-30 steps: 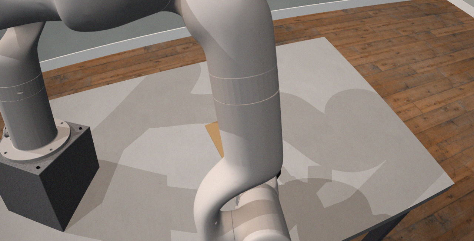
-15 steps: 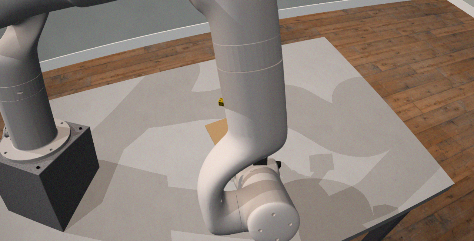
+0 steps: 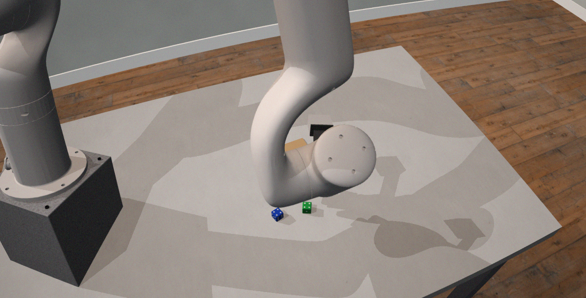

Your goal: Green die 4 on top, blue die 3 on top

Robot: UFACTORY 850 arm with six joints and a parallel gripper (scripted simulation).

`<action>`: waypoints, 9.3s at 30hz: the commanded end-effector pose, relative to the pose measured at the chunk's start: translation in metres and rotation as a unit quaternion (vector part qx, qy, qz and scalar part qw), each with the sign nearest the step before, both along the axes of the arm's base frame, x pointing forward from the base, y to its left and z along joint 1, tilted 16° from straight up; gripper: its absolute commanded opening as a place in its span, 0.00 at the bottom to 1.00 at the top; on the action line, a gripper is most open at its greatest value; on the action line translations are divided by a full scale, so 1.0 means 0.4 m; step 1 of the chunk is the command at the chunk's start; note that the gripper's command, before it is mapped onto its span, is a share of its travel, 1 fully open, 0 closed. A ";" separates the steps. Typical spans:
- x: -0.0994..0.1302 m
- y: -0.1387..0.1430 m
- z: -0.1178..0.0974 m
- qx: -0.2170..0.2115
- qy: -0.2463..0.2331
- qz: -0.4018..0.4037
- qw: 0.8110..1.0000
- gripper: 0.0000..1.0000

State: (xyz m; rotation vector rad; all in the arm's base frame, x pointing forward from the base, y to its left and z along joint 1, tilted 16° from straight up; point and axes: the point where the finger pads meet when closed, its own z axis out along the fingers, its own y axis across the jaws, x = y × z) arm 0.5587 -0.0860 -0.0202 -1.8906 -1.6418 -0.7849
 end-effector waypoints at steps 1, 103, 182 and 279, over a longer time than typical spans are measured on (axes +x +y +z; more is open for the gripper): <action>0.001 0.013 0.019 -0.086 0.009 -0.007 0.996 0.36; -0.008 0.007 0.028 -0.030 0.428 -0.762 0.485 1.00; -0.009 0.006 -0.010 0.102 0.496 -0.862 0.039 0.36; 0.009 0.038 -0.133 0.102 0.496 -0.862 0.039 0.36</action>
